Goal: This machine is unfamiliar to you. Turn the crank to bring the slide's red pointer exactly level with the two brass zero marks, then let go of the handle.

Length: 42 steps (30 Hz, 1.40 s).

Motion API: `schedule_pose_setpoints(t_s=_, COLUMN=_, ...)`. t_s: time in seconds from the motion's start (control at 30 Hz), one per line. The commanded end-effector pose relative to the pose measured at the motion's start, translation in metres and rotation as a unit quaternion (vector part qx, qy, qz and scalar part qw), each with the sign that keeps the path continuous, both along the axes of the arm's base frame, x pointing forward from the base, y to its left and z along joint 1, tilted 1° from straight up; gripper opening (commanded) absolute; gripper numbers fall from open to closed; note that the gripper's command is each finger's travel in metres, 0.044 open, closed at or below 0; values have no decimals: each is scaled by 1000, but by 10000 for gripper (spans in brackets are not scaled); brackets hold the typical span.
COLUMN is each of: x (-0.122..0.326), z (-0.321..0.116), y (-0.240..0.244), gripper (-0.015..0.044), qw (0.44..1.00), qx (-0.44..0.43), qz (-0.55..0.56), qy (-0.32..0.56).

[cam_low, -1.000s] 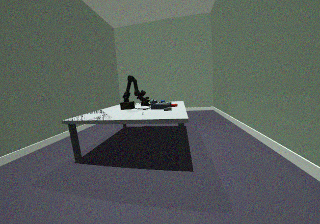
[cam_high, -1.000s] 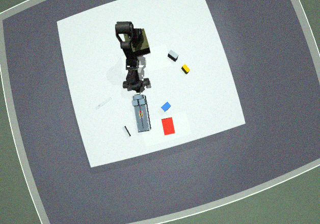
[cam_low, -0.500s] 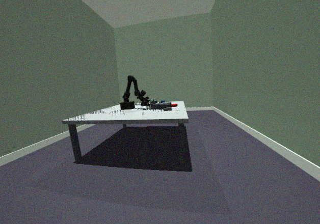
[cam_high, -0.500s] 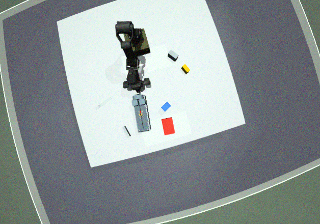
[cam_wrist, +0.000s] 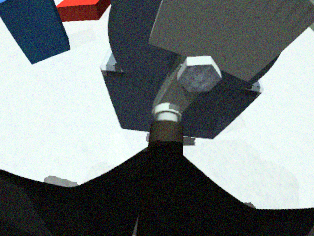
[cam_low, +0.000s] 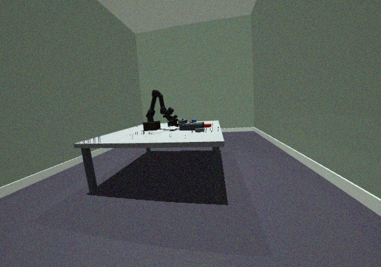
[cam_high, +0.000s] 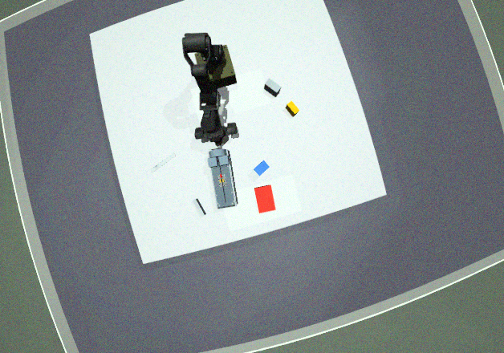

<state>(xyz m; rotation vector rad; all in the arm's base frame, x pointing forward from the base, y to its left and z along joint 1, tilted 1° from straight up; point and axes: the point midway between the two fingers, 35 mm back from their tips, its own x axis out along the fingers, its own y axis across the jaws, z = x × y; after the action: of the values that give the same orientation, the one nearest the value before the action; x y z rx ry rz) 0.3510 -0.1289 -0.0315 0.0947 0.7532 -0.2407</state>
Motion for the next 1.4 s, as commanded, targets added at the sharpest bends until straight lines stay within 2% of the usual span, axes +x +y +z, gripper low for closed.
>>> schedule_pose_setpoints(t_s=0.0, x=2, z=2, y=9, gripper=0, qw=1000, qx=5, qz=11, qy=-2)
schedule_pose_setpoints(t_s=1.37, x=4, z=33, y=24, gripper=0, qw=1000, qx=5, qz=11, qy=-3)
